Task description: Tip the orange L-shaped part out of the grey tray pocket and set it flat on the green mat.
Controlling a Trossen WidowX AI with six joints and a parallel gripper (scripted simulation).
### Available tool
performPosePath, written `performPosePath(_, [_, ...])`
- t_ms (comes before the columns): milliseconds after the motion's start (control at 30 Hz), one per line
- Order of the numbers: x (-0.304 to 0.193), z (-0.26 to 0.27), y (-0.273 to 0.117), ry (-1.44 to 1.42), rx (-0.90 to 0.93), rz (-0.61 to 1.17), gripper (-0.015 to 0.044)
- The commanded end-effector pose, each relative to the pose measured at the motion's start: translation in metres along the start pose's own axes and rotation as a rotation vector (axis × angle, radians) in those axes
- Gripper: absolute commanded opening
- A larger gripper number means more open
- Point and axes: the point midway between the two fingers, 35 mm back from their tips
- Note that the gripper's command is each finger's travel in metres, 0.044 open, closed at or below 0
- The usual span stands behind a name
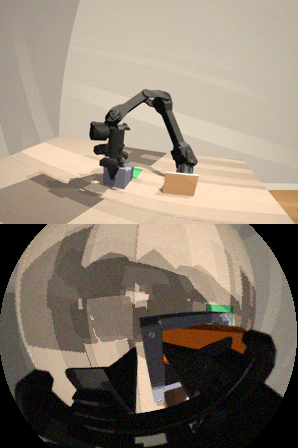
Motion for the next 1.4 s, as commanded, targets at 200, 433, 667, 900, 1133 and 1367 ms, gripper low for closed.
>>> performPosePath(200, [0.002,0.008,-0.010,-0.003,-0.009,0.001,0.0180])
performPosePath(433, [0.004,0.009,-0.026,-0.003,-0.009,0.001,0.0180])
performPosePath(667, [0.000,0.000,-0.106,-0.004,-0.008,0.003,0.0180])
performPosePath(900, [0.002,0.000,-0.105,-0.007,-0.005,-0.014,0.0180])
performPosePath(1133, [0.002,0.000,-0.105,-0.007,-0.005,-0.014,0.0180])
performPosePath(1367, [0.002,0.000,-0.105,-0.007,-0.005,-0.014,0.0180])
Point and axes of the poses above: the point midway between the two fingers, 35 mm back from their tips, its own y axis out along the fingers, its own z axis across the jaws, x = y × z, and after that the axes turned 10 degrees about -y, right-handed
